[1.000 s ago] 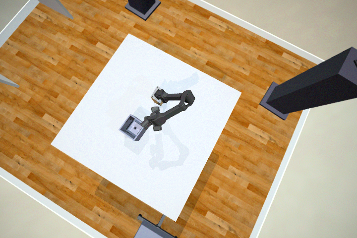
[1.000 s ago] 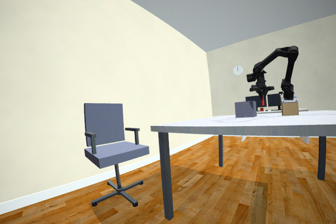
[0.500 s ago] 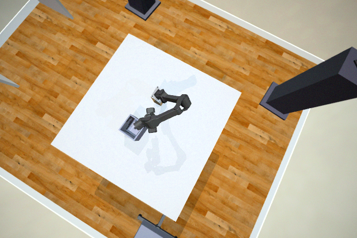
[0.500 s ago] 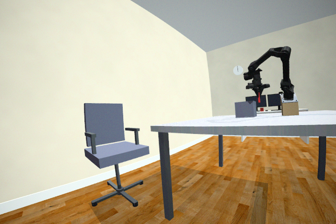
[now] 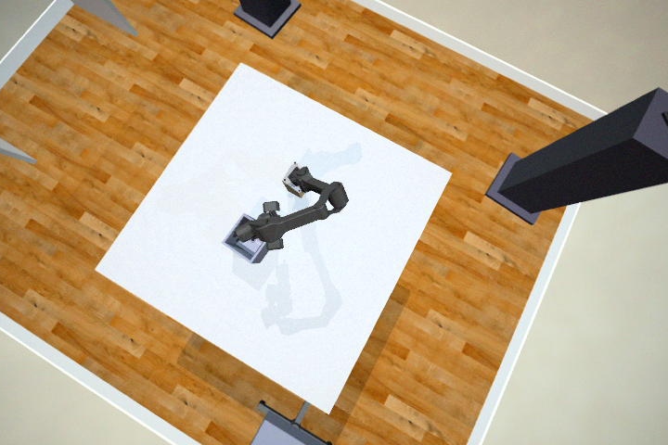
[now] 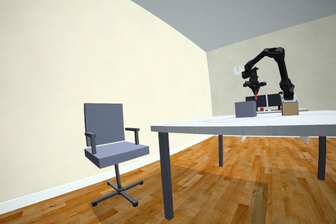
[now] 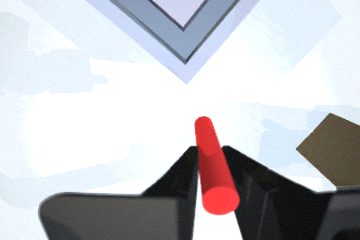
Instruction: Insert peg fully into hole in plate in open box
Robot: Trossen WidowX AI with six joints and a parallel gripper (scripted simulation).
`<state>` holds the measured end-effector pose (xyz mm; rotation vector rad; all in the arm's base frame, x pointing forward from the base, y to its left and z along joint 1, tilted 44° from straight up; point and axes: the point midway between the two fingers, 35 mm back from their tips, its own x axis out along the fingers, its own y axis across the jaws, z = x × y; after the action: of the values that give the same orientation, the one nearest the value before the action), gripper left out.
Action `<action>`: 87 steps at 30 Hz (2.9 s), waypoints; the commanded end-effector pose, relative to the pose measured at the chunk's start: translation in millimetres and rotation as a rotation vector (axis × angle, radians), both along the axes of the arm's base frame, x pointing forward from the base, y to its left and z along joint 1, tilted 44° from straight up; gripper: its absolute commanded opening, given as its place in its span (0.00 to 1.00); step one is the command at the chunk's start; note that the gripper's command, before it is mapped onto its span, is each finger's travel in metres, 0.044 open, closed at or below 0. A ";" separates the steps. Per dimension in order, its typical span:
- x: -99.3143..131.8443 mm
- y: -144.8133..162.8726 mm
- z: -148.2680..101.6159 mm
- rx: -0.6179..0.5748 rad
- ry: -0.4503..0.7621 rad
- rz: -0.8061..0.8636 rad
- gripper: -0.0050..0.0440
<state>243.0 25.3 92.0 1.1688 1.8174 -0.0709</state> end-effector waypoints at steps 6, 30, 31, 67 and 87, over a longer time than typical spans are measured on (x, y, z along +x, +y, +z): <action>12.9 -20.1 -4.0 0.007 0.002 0.004 0.10; 45.2 -40.4 -19.8 -0.005 -0.024 0.010 0.10; 48.0 -41.5 -21.1 -0.004 -0.023 0.010 0.10; 109.5 -62.2 -68.9 0.007 0.002 0.004 0.10; 104.0 -18.8 -114.8 0.007 0.002 0.004 0.10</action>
<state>350.1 -0.5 -15.3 1.1624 1.8149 -0.0589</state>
